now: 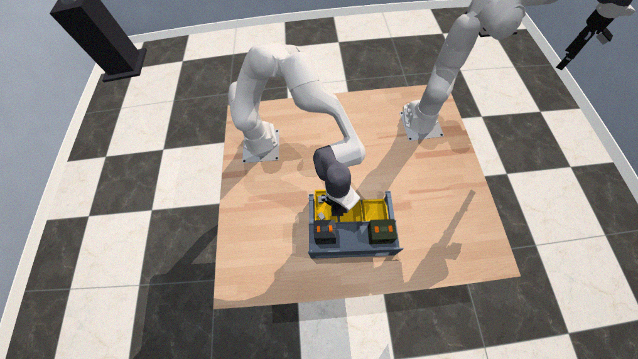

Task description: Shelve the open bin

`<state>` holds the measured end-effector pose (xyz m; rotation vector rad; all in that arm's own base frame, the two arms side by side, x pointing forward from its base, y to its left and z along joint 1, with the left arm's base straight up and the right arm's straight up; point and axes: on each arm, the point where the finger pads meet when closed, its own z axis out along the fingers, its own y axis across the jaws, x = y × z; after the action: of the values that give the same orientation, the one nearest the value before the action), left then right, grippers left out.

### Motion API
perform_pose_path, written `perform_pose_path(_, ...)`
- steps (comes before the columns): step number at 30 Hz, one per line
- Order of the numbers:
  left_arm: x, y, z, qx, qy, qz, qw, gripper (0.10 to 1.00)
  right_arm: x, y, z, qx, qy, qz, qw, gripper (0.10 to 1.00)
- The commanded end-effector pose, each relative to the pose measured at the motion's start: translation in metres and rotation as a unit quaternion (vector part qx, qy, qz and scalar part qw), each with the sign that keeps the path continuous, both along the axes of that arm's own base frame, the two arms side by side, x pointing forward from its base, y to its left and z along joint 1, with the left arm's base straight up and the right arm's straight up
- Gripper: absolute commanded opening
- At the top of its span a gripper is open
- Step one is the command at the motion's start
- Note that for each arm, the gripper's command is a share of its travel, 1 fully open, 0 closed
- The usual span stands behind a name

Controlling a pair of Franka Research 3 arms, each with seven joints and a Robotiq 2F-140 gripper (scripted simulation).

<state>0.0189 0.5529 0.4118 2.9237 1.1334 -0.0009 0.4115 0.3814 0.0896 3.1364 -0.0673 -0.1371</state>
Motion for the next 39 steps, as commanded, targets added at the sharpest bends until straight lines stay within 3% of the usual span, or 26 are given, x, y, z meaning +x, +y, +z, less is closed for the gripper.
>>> perform_pose_path(1, 0.0000, 0.0000, 0.0001, 0.000, 0.000, 0.000, 1.0000, 1.000, 0.0027, 0.0005, 0.0013, 0.001, -0.003, 0.001, 1.0000, 0.099)
perform_pose_path(39, 0.0000, 0.0000, 0.0001, 0.000, 0.000, 0.000, 1.0000, 1.000, 0.0015, 0.0004, -0.0009, 0.000, -0.018, 0.001, 0.9998, 0.099)
